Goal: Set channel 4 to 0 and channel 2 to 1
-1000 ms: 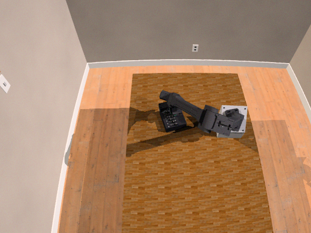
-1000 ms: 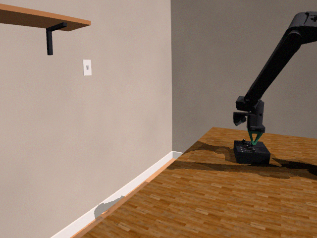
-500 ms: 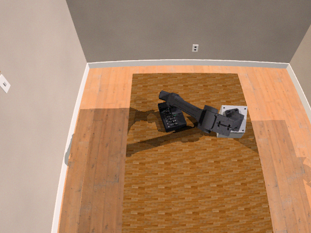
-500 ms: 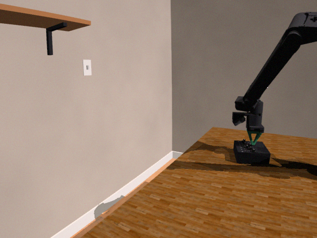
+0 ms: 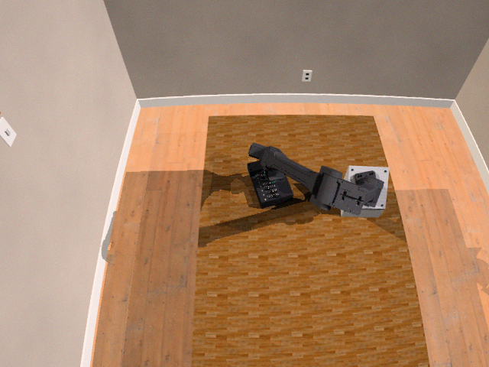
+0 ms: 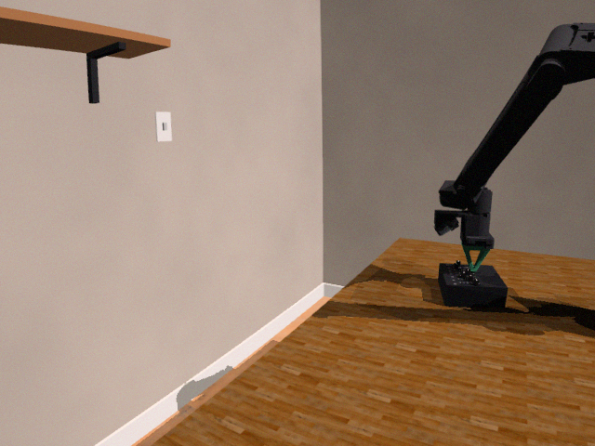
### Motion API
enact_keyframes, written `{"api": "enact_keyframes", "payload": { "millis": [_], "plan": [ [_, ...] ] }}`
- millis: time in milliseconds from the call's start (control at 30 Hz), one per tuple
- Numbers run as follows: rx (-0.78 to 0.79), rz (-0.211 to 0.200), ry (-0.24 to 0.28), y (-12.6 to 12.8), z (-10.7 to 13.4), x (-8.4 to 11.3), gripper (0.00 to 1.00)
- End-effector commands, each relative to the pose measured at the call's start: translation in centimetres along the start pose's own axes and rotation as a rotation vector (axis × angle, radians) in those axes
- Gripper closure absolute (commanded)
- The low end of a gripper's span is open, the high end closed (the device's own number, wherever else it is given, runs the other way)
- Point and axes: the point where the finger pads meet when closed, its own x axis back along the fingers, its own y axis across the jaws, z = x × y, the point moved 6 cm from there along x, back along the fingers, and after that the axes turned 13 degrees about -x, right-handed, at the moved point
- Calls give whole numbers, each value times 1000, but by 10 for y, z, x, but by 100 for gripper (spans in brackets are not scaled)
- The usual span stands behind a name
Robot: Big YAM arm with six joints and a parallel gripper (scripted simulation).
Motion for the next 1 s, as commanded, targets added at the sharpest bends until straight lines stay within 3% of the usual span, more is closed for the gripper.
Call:
{"api": "enact_keyframes", "payload": {
  "millis": [0, 967],
  "plan": [
    [30, 1, -12, 3, -26, 0, 100],
    [33, 1, -12, 6, -35, 0, 100]
  ]
}}
